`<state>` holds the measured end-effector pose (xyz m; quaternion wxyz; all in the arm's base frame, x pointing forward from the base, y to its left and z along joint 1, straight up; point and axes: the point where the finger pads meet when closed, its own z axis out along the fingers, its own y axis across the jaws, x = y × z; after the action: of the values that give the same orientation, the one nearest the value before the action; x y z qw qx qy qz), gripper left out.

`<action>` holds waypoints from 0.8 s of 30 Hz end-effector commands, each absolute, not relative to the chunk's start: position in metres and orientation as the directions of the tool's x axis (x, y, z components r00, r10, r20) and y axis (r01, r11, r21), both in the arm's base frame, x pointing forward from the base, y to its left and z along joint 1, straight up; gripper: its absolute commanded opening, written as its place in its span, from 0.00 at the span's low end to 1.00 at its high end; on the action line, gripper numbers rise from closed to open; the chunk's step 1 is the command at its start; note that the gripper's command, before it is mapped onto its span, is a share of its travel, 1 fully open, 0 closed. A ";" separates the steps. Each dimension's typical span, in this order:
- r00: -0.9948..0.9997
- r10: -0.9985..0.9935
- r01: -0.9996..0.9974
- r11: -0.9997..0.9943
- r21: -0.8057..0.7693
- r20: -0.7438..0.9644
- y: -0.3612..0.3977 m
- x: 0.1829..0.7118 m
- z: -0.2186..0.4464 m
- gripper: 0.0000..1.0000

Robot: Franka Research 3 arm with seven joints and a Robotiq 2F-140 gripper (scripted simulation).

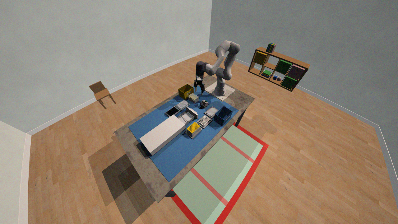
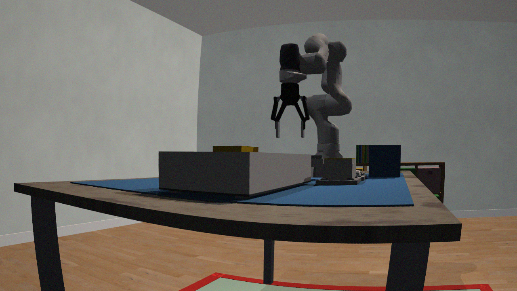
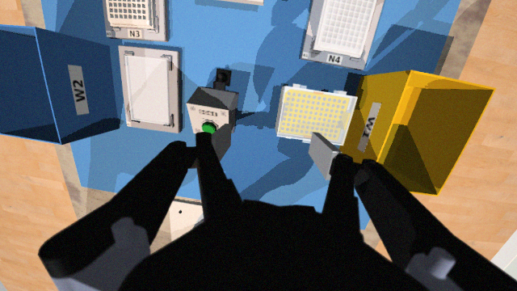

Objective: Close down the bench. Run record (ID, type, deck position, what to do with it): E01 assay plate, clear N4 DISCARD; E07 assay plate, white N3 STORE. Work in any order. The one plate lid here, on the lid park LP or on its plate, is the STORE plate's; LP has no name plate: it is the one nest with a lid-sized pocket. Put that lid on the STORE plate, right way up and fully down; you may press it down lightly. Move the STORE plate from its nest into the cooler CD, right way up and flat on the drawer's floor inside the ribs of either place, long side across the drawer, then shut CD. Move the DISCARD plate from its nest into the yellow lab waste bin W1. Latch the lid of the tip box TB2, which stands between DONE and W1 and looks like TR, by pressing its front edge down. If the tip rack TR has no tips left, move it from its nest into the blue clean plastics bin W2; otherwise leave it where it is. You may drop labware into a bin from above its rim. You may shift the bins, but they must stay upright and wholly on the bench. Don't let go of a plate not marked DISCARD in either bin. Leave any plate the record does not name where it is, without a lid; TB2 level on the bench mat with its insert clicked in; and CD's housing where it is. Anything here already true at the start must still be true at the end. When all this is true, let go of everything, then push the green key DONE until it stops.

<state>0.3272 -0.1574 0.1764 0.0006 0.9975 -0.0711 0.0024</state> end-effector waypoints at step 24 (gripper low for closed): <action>0.983 -0.186 -0.186 -0.983 -0.005 0.007 -0.070 0.352 0.172 0.66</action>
<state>0.3494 -0.0791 0.1737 0.0004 0.9974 -0.0726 0.0027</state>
